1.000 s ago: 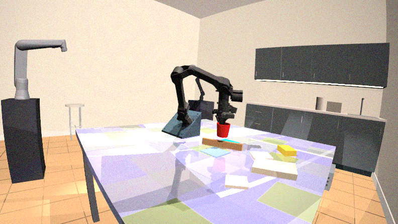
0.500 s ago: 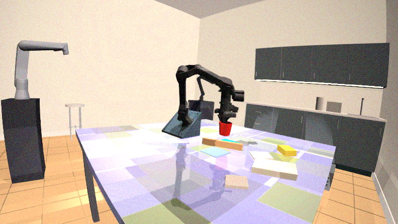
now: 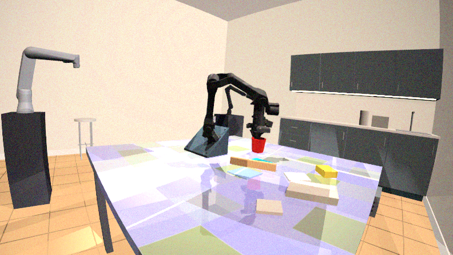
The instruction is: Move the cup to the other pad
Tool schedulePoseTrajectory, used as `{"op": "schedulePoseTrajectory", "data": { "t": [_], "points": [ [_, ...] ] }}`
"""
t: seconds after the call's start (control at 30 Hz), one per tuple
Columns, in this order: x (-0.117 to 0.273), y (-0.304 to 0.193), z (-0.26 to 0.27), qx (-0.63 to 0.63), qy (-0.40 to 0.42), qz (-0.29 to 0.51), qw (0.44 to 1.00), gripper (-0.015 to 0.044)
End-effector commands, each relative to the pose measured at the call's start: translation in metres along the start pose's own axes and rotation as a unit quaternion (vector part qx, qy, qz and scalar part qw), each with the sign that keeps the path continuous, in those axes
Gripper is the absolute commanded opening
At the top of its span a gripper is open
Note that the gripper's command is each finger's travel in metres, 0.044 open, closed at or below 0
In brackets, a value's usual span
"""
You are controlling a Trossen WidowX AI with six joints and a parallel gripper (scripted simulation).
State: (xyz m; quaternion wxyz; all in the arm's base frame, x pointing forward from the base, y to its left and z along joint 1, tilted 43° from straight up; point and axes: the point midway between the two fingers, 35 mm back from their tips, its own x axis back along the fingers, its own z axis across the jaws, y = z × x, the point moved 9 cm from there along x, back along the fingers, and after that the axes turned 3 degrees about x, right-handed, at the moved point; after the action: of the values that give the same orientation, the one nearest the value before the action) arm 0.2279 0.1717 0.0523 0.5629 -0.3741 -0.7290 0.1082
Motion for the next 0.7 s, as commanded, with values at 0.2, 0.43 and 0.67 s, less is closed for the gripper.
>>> {"op": "schedulePoseTrajectory", "data": {
  "t": [0.2, 0.43, 0.67],
  "points": [
    [0.001, 0.019, 0.021, -0.003, 0.001, -0.003, 1.0, 0.0],
    [-0.001, 0.022, 0.026, -0.003, 0.001, -0.003, 1.0, 0.0],
    [-0.011, 0.023, 0.026, -0.003, 0.001, -0.003, 1.0, 0.0]
  ]
}}
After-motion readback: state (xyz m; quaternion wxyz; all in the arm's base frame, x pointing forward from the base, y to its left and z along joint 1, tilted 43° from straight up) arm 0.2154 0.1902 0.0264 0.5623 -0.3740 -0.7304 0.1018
